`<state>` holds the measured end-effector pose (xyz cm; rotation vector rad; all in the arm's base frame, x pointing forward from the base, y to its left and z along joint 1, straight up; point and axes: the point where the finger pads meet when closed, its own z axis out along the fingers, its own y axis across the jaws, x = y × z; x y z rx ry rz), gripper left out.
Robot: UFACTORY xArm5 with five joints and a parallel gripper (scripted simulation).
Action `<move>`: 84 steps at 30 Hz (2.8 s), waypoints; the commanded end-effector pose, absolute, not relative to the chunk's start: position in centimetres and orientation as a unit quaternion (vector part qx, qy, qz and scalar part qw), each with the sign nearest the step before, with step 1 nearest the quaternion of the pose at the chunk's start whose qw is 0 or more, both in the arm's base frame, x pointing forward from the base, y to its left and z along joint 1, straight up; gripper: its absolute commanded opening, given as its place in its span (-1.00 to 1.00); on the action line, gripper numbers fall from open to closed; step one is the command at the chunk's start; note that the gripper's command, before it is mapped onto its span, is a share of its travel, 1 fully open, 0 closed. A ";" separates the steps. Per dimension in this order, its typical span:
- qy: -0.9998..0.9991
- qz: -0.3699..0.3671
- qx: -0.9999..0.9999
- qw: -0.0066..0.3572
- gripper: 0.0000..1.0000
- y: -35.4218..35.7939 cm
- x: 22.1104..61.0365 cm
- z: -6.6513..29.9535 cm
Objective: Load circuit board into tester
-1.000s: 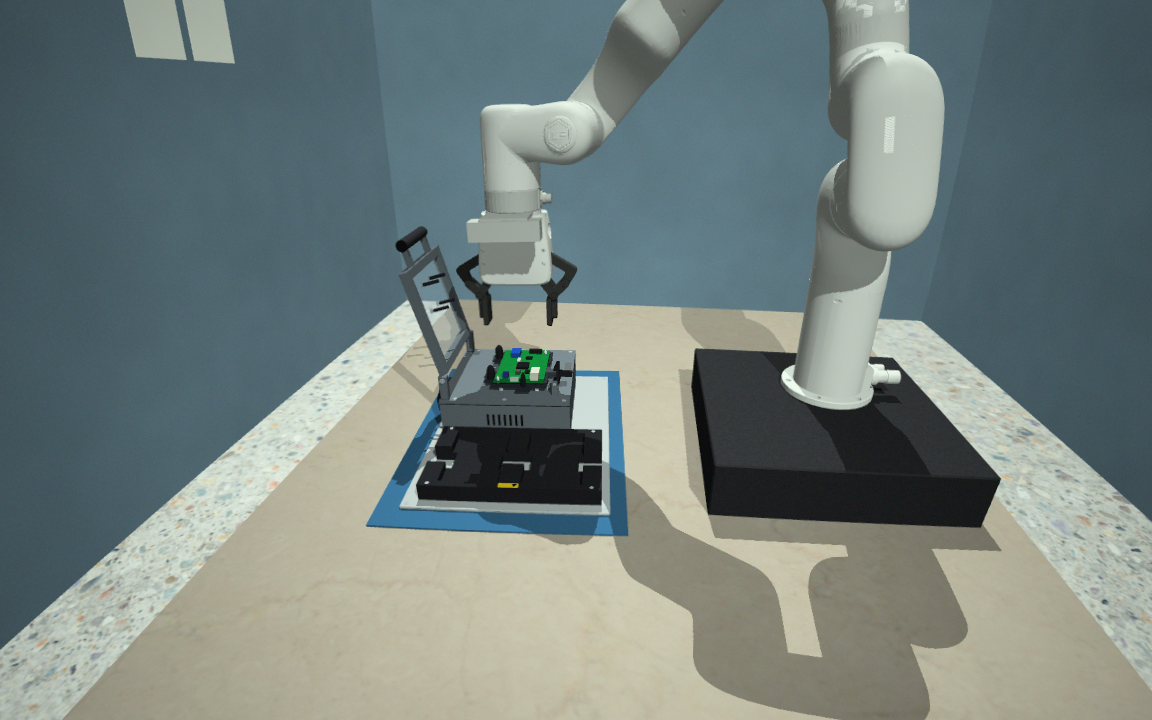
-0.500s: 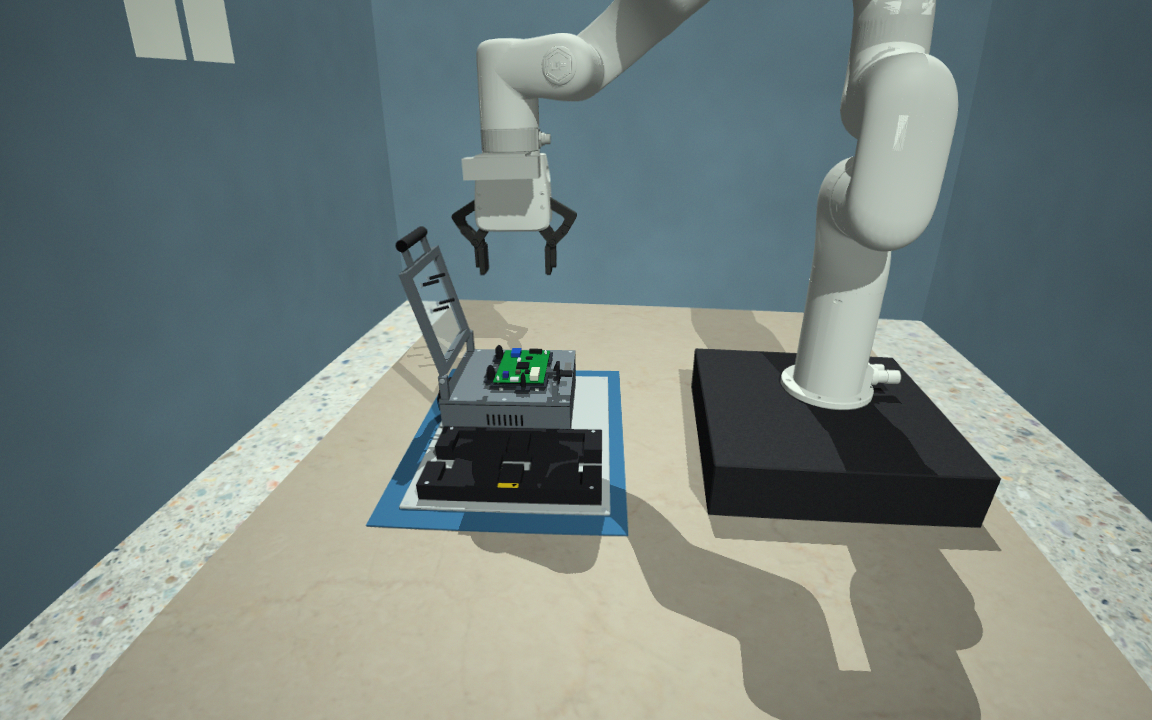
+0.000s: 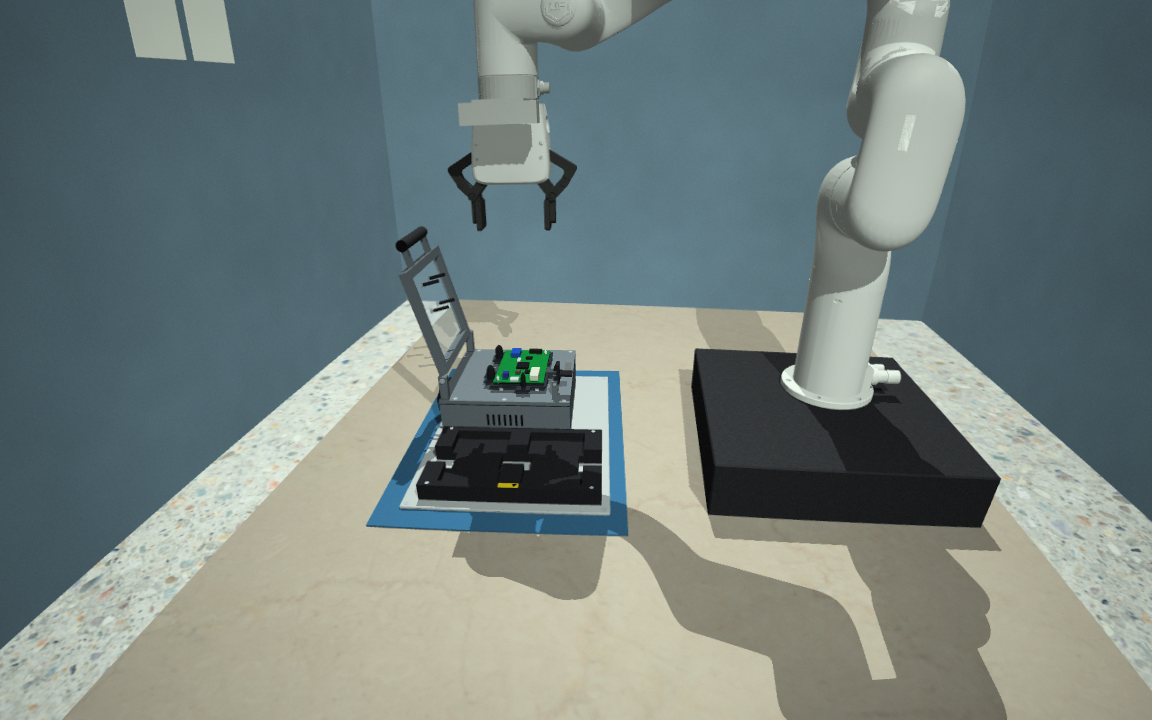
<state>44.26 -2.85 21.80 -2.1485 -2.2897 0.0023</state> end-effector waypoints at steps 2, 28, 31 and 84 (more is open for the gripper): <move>-0.729 0.000 -0.684 0.000 1.00 -2.9 44.3 23.5; -0.729 0.000 -0.684 0.000 0.03 -2.9 44.3 24.7; -0.729 0.000 -0.684 0.000 0.03 -2.8 44.4 24.7; -0.729 0.000 -0.684 0.000 0.03 -1.9 58.8 24.6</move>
